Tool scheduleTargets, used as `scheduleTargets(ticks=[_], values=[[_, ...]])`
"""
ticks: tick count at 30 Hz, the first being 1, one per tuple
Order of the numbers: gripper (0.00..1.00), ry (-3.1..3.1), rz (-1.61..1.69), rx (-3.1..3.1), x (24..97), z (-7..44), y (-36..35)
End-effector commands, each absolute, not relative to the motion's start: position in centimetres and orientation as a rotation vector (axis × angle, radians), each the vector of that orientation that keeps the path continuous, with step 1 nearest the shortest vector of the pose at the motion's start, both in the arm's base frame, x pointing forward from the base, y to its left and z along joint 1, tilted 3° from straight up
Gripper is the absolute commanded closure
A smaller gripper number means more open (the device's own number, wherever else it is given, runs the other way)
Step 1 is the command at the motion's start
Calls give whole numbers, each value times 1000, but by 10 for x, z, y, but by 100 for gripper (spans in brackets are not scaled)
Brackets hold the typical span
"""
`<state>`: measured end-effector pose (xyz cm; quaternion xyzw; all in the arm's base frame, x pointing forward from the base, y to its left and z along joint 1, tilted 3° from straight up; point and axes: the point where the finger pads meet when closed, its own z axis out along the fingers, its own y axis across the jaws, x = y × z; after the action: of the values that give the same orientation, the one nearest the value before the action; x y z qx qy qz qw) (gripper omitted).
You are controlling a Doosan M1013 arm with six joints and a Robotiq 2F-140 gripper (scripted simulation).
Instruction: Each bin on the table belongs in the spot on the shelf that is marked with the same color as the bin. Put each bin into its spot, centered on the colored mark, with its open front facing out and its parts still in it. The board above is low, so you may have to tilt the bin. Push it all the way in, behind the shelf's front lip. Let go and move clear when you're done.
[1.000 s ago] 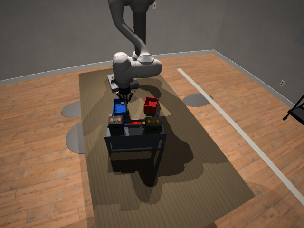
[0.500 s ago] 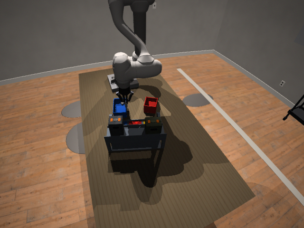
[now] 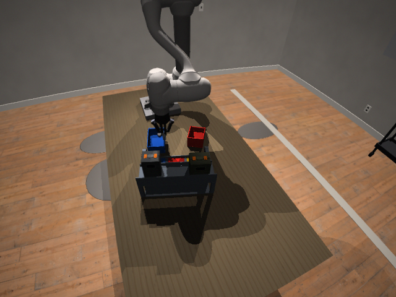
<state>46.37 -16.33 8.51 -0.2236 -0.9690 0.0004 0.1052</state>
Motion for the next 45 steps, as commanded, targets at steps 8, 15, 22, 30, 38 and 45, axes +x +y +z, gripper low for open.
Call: scheduleTargets(ticks=[8, 15, 22, 30, 38, 45], values=[[90, -2856, 1, -659, 465, 85, -164], [90, -2856, 1, -659, 467, 85, -165], [90, -2856, 1, -659, 471, 85, -167], [90, -2856, 1, -659, 474, 85, -168], [90, -2856, 1, -659, 481, 85, -171], [90, -2856, 1, -659, 485, 85, -174]])
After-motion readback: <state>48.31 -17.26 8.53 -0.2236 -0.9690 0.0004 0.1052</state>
